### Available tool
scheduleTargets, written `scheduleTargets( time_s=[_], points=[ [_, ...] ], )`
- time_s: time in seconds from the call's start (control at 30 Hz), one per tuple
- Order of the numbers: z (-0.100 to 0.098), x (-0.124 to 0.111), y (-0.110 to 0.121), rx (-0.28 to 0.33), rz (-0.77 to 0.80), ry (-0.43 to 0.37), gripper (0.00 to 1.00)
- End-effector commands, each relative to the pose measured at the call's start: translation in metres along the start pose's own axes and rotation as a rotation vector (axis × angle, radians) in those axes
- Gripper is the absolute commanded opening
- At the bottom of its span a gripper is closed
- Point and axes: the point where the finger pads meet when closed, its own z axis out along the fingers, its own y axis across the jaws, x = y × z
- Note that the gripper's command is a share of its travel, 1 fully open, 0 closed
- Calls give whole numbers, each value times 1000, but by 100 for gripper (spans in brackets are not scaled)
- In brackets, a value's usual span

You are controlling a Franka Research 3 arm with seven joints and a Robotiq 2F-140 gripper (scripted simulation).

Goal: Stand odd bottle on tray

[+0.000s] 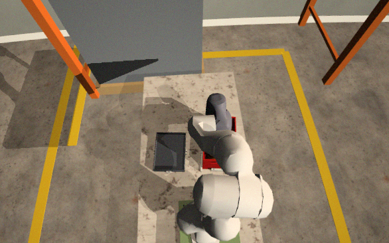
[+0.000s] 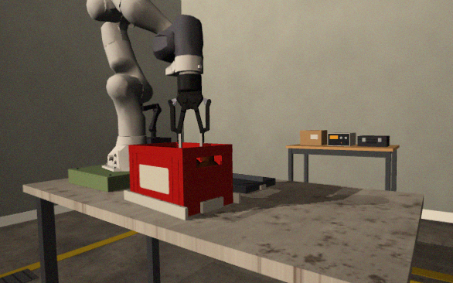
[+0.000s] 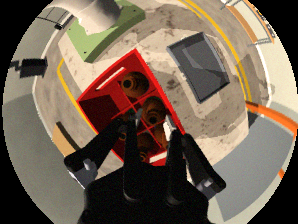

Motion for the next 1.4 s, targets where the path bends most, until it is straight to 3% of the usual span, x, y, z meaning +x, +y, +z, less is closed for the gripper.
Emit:
scheduleTargets(
  time_s=[0.0, 0.9, 0.93, 1.37],
  points=[
    [1, 1, 1, -1, -4, 2, 44],
    [1, 1, 1, -1, -4, 2, 44],
    [1, 1, 1, -1, -4, 2, 10],
    [1, 1, 1, -1, -4, 2, 10]
  ],
)
